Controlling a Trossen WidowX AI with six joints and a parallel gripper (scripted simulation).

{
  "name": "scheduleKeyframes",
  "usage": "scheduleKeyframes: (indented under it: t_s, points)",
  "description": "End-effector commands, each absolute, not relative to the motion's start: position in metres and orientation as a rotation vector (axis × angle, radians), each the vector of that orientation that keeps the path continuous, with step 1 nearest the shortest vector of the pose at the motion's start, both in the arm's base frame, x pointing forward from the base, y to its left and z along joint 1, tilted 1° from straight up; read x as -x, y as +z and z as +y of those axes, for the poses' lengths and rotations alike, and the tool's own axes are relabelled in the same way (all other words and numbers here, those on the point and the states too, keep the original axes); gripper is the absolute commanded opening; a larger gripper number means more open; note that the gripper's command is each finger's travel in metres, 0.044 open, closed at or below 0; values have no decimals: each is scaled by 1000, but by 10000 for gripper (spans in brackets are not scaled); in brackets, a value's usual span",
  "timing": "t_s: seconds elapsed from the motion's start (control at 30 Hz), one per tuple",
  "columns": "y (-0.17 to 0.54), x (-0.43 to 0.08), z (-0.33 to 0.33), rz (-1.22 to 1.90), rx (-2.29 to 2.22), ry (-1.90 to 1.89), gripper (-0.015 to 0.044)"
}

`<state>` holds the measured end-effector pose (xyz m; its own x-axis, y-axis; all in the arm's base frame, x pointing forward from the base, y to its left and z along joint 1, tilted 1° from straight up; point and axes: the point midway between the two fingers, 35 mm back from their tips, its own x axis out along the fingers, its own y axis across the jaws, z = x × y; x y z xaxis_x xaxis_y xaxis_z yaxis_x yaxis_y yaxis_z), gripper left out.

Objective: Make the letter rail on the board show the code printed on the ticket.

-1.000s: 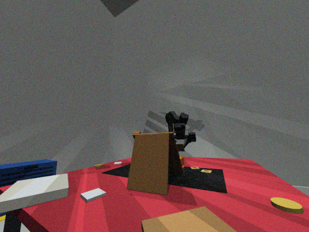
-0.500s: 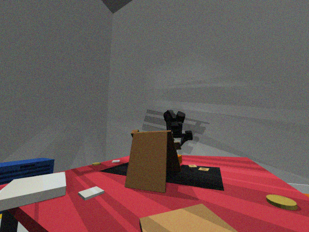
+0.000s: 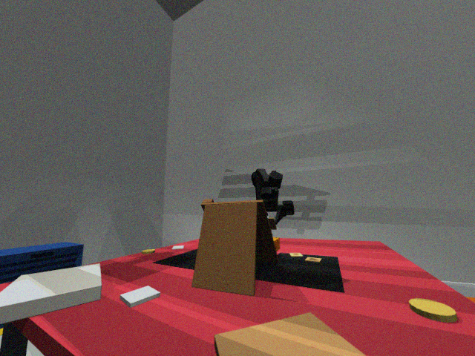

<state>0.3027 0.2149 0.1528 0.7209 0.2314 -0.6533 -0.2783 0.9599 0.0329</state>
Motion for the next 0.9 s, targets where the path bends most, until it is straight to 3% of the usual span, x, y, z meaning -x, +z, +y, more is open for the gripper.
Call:
scheduleKeyframes:
  t_s: [0.0, 0.87]
  points:
    - [152, -303, 213, 714, 75, 286, 0]
    - [152, -307, 202, 714, 76, 286, 0]
